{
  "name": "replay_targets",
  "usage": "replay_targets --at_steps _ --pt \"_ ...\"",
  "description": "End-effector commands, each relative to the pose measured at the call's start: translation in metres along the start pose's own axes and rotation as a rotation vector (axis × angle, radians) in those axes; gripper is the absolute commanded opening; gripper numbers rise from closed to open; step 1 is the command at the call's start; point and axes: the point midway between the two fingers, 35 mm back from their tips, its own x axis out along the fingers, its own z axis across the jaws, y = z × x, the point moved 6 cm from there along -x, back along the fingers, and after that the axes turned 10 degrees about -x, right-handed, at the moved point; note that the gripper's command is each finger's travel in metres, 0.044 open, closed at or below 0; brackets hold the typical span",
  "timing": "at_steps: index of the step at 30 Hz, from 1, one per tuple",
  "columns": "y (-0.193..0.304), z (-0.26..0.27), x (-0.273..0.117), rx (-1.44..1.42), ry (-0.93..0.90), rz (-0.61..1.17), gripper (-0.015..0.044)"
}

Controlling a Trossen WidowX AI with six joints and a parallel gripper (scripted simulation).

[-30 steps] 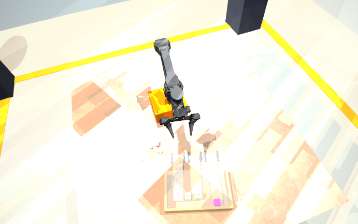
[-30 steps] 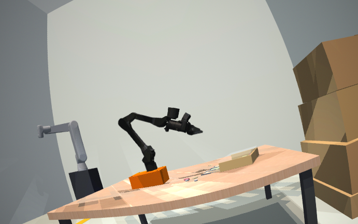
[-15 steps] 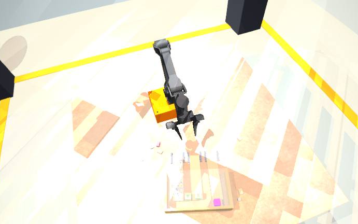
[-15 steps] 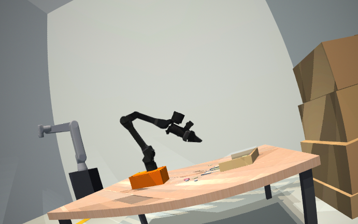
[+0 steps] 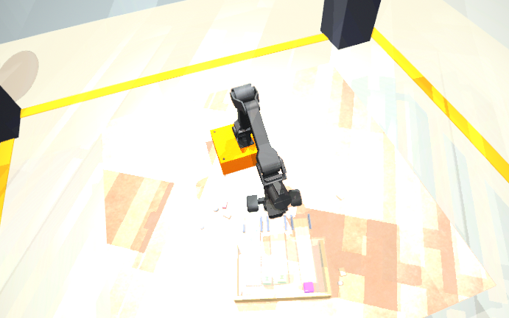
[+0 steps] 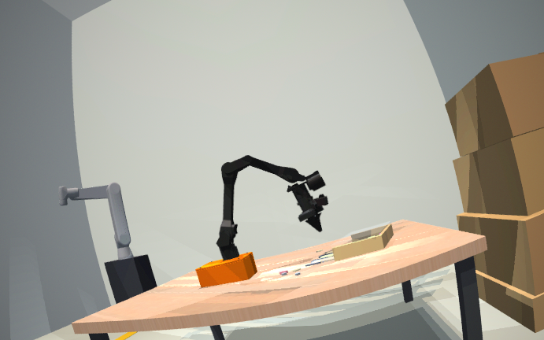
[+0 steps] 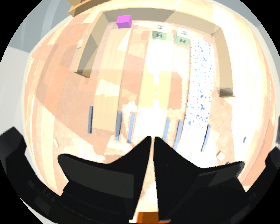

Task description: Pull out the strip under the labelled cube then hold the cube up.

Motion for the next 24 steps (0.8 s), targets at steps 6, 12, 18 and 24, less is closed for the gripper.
replay_targets --at_steps 6,12,18,24 --pt "-0.011 0.005 0.036 0.060 0.013 0.225 0.0000" --pt "-0.011 0.005 0.041 0.060 0.013 0.225 0.0000" --pt "-0.009 0.005 0.051 0.060 0.013 0.225 0.0000" --pt "-0.007 0.005 0.061 0.060 0.013 0.225 0.0000"
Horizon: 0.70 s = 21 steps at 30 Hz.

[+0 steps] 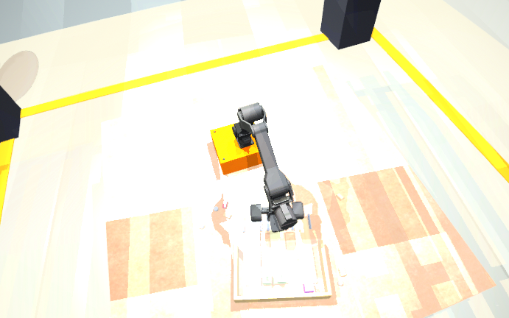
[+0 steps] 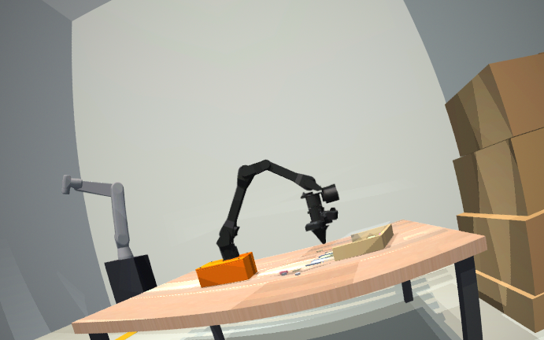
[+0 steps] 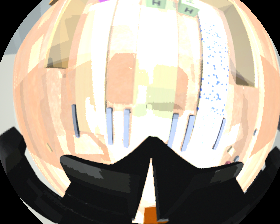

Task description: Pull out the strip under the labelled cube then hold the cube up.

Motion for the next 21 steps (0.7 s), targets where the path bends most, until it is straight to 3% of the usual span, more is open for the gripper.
replay_targets --at_steps 1,21 --pt "0.001 0.000 0.010 0.004 -0.002 0.010 0.0000" --pt "0.001 0.000 0.043 0.004 -0.002 0.010 0.0000"
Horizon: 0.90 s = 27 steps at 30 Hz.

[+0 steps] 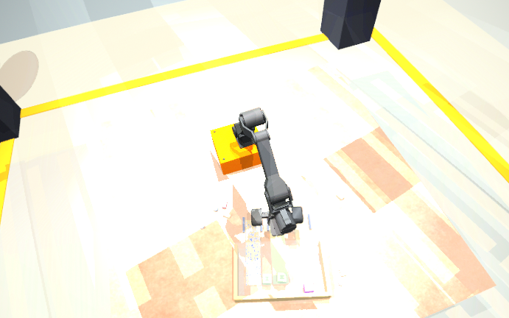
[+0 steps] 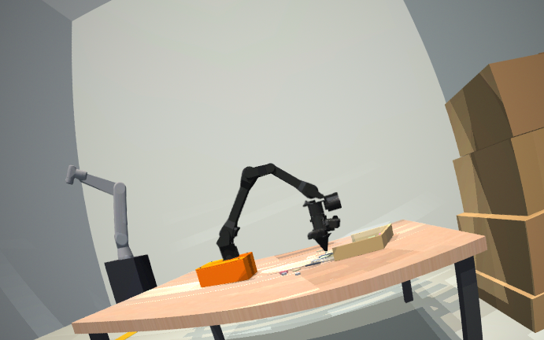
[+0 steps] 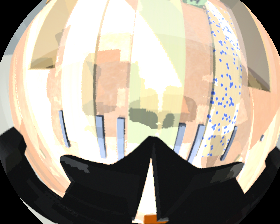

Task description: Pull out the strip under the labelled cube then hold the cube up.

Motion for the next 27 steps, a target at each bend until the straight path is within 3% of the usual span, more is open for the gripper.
replay_targets --at_steps 1,27 --pt "0.0015 0.0000 0.0102 0.002 -0.002 0.010 0.0000" --pt "0.0014 -0.0003 0.0195 0.002 -0.002 0.011 0.0000"
